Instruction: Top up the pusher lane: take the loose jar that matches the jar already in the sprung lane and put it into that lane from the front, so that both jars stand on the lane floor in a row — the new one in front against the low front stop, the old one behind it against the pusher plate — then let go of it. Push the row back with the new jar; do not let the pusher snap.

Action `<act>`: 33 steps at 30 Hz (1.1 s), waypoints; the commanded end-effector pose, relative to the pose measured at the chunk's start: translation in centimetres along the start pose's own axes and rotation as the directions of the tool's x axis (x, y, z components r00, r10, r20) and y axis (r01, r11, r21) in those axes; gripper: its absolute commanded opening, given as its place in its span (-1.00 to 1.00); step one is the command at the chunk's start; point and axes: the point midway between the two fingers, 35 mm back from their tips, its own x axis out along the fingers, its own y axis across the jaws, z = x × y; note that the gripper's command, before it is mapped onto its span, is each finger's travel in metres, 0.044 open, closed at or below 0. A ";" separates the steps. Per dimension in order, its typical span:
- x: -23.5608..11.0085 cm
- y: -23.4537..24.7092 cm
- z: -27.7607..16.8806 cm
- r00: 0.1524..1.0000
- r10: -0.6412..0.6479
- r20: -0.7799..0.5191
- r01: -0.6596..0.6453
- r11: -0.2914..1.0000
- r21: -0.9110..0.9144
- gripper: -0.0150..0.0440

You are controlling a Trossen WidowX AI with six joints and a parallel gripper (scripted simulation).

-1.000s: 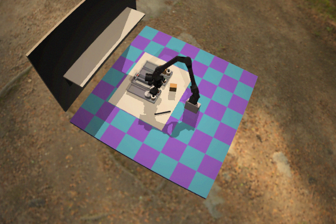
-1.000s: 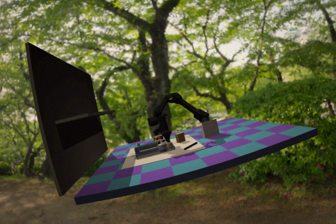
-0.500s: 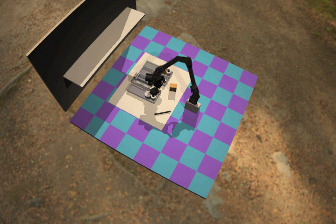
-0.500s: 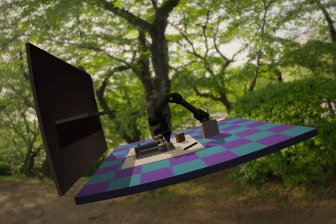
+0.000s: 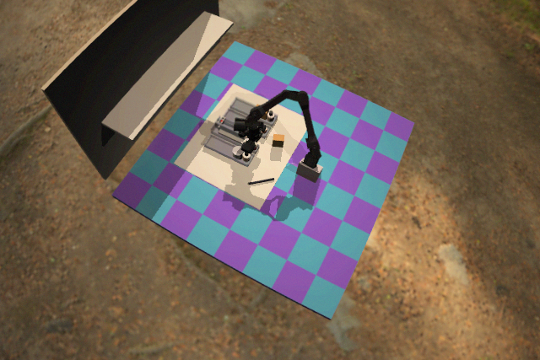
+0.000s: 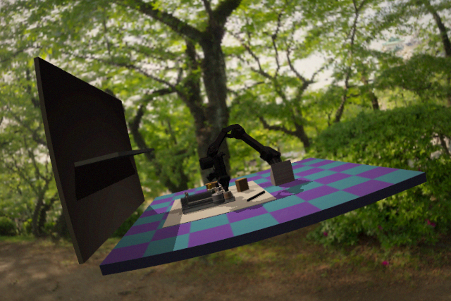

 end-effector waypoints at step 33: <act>0.0 0.0 -0.6 1.000 -0.008 0.009 0.008 1.000 0.009 -0.49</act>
